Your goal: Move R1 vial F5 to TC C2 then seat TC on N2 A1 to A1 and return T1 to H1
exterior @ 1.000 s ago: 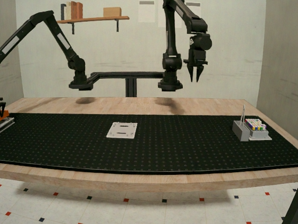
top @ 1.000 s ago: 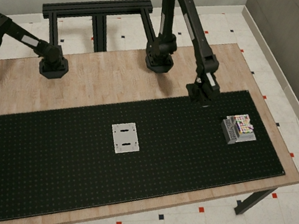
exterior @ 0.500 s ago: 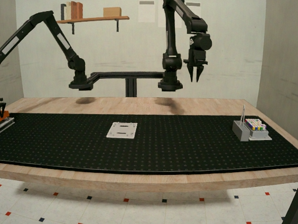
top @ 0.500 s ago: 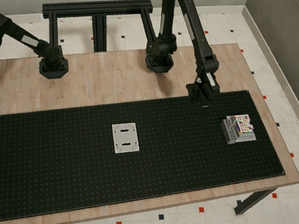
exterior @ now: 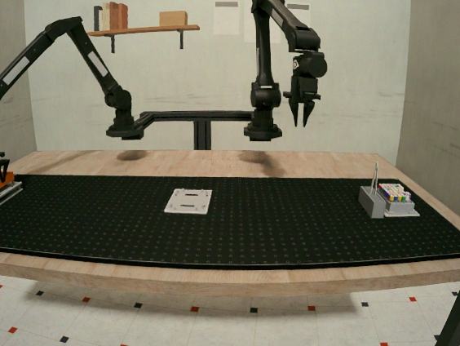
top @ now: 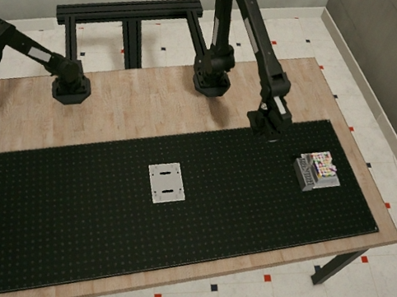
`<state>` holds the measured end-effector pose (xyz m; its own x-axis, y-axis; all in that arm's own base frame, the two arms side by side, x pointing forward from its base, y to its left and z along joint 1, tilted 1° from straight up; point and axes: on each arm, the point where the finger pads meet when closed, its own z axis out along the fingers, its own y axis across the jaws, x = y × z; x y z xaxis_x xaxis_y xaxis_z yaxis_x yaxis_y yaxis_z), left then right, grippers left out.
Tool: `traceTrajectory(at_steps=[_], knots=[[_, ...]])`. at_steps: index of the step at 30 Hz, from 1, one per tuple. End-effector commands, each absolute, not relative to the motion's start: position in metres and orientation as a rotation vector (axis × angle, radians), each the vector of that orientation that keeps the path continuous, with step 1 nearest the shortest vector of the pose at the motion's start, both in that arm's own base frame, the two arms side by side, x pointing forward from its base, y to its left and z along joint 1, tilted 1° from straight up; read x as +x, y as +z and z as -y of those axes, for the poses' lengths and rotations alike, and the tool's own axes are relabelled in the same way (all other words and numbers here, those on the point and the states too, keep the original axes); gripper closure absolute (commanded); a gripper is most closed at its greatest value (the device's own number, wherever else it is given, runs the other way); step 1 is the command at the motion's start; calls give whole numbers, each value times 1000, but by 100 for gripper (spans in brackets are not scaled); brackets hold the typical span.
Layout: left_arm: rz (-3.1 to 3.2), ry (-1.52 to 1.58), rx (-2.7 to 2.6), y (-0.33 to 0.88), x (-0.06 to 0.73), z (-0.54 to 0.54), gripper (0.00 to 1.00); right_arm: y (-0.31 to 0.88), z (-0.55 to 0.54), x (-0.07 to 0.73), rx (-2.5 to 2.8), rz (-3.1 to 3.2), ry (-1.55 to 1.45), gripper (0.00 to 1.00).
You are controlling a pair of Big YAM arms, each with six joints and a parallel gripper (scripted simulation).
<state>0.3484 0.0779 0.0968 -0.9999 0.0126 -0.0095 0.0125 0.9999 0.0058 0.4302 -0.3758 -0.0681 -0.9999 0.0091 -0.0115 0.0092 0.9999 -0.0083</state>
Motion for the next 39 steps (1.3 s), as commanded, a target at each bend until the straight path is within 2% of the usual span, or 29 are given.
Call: traceTrajectory(at_steps=[1, 39], knots=[[-3097, 24, 1, 109, 361, -82, 76, -77, 373, 438, 8, -3123, -18, 100], [-3097, 24, 1, 109, 361, -82, 76, -84, 373, 438, 8, -3124, -18, 100]])
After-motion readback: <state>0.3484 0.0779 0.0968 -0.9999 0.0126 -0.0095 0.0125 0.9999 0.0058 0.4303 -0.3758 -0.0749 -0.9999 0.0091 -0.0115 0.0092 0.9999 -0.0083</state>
